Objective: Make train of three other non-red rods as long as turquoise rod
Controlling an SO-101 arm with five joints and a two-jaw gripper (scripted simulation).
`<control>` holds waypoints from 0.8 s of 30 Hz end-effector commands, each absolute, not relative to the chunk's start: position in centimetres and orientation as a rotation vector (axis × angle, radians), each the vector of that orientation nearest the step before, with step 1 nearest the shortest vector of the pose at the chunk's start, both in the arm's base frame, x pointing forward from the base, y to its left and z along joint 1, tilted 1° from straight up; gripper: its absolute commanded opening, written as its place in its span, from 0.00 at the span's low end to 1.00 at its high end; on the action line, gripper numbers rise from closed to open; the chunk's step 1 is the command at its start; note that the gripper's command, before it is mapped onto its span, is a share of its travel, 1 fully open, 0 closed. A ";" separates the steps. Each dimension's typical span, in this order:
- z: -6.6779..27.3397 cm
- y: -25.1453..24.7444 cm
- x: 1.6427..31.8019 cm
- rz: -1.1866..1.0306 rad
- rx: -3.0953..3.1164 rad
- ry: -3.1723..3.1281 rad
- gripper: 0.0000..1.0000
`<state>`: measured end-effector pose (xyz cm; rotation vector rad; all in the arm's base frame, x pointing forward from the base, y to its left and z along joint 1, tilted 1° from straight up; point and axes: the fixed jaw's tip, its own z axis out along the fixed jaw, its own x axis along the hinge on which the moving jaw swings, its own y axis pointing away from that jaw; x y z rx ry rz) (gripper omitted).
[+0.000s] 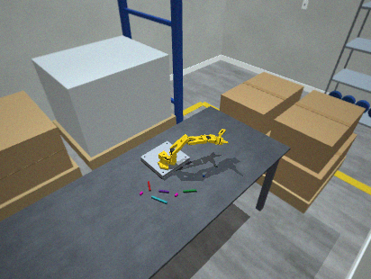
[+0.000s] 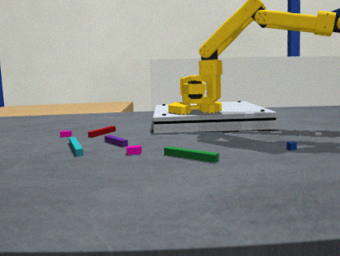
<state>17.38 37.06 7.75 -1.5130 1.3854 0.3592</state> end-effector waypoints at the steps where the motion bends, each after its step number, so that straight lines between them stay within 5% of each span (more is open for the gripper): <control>1: 8.0 37.1 17.4 0.362 -1.508 1.381 1.00; 24: 8.3 36.7 17.6 0.346 -1.516 1.384 1.00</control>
